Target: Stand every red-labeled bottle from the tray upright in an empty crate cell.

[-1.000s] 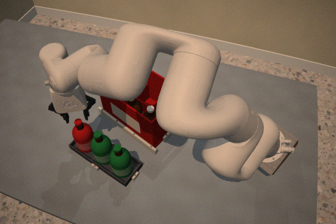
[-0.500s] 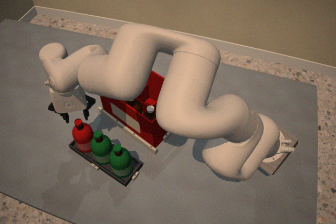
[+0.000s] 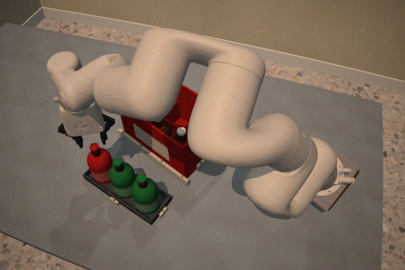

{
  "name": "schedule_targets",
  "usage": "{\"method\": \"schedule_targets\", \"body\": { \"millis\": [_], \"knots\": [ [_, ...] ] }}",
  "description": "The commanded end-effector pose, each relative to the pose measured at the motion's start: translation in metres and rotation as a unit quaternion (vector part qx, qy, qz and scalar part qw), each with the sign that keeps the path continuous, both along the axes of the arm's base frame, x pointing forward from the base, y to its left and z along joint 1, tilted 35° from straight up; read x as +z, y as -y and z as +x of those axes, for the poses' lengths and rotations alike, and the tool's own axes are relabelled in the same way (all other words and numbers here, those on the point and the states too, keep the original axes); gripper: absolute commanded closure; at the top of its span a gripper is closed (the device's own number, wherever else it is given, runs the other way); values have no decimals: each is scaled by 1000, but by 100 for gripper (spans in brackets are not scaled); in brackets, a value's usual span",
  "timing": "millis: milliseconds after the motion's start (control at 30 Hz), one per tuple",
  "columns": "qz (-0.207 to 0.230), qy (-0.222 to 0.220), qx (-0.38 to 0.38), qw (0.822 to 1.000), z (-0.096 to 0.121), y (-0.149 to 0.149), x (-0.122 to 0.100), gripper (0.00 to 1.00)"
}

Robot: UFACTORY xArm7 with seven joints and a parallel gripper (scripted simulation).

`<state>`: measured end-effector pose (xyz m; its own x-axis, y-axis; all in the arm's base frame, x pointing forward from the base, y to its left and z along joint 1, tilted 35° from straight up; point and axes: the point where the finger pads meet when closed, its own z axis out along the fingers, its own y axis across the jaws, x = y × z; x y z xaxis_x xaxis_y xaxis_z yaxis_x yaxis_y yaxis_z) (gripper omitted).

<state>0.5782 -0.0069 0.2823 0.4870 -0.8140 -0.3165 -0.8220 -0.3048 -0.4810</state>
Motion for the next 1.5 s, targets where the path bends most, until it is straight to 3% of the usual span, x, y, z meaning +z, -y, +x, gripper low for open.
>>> {"method": "schedule_targets", "body": {
  "millis": [0,867,1467],
  "knots": [
    [-1,2,-2,1000,1,2,2,35],
    [-1,2,-2,1000,3,-1,-3,35],
    [-1,2,-2,1000,8,-10,-18,35]
  ]
}}
